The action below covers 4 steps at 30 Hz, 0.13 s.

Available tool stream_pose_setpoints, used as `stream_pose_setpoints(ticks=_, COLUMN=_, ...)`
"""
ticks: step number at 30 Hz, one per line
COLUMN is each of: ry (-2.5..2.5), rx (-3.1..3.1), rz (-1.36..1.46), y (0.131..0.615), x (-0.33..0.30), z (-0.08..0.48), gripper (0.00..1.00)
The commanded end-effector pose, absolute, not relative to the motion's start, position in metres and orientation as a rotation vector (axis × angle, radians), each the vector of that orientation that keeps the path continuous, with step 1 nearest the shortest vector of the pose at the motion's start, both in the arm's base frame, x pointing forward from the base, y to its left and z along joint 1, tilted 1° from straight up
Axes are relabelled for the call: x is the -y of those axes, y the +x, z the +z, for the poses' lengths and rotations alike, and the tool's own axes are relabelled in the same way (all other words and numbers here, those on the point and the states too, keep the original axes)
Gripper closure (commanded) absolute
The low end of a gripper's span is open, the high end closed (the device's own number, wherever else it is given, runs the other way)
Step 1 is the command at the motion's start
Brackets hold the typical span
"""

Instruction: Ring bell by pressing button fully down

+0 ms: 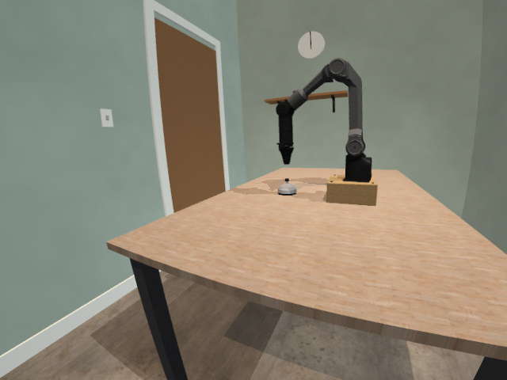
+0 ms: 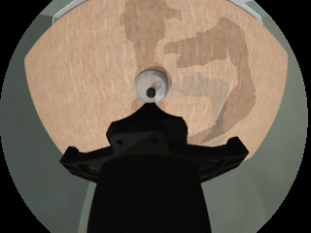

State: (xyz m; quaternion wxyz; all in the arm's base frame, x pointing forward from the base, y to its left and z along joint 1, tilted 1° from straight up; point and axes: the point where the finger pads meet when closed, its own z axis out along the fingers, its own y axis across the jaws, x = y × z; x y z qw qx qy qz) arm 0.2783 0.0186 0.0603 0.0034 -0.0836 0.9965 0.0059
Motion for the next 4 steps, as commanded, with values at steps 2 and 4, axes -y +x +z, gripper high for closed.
stream_pose_setpoints(ticks=2, ry=-0.26, rx=-3.12, rz=0.017, y=0.279, x=-0.0183, z=0.0614, gripper=1.0)
stream_pose_setpoints(ticks=4, ry=-0.26, rx=-3.12, rz=0.017, y=0.279, x=-0.0183, z=0.0614, gripper=1.0)
